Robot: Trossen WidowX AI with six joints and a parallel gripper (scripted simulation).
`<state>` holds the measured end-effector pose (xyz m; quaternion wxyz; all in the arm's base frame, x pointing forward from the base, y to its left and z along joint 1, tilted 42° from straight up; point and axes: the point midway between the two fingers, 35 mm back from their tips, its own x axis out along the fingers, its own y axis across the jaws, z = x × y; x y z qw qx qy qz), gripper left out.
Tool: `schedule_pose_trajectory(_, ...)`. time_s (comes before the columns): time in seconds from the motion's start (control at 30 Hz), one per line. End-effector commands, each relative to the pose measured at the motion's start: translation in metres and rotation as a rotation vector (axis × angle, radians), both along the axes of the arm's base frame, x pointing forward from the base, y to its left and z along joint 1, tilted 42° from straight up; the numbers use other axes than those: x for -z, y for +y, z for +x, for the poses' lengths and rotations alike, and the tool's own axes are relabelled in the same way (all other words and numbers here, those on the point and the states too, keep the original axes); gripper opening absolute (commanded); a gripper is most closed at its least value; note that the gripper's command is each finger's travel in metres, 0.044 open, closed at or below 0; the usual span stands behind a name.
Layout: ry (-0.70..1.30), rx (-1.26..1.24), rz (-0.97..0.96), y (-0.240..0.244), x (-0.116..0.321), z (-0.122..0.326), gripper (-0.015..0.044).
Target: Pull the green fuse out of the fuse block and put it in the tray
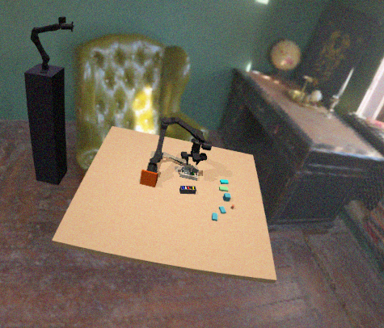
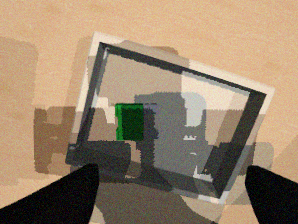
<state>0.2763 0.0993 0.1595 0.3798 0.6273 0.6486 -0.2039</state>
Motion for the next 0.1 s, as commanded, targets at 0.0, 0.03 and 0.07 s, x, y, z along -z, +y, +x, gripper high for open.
schedule_pose_trajectory(0.0,0.0,0.0,0.0,0.0001,0.0001,0.0,0.033)
schedule_pose_trajectory(0.03,0.0,0.0,0.0,0.0001,0.0001,0.0,0.033)
schedule_pose_trajectory(0.07,0.0,0.0,0.0,0.0001,0.0001,0.0,0.033)
